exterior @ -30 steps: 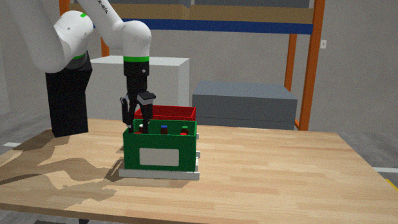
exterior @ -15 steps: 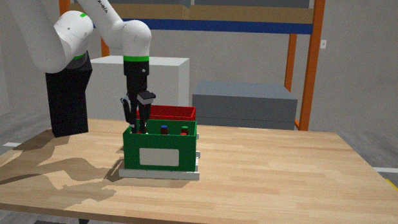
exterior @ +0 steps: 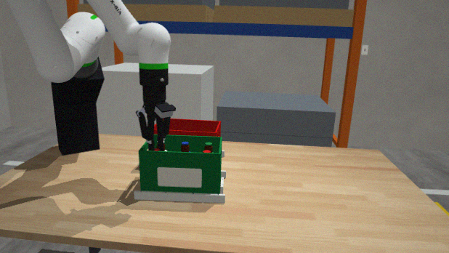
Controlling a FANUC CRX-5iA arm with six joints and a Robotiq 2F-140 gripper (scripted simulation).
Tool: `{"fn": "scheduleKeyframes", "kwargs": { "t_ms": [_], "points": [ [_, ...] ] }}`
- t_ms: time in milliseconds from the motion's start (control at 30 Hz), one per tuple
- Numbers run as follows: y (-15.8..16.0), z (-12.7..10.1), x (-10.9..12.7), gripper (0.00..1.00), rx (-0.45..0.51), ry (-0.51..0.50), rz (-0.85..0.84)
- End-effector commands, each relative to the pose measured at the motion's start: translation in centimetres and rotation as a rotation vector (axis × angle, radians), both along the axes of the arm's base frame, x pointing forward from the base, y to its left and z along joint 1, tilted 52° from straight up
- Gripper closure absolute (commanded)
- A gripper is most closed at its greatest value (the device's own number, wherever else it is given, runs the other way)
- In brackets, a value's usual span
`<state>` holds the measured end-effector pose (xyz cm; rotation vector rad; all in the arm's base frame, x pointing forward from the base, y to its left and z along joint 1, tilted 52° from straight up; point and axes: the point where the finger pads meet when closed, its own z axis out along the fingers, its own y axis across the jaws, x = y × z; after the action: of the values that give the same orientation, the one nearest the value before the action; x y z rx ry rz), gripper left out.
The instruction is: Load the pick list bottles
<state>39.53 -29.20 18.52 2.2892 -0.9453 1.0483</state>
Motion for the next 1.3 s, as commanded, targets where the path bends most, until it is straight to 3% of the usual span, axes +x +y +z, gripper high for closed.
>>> {"fn": "scheduleKeyframes", "kwargs": {
  "t_ms": [0, 800, 1267],
  "points": [
    [0.0, 0.0, 0.0, 0.9, 0.0, -0.001, 0.0],
    [0.1, 0.2, -0.1, 0.9, 0.0, -0.001, 0.0],
    [1.6, 1.6, -1.2, 0.9, 0.0, -0.001, 0.0]
  ]
}}
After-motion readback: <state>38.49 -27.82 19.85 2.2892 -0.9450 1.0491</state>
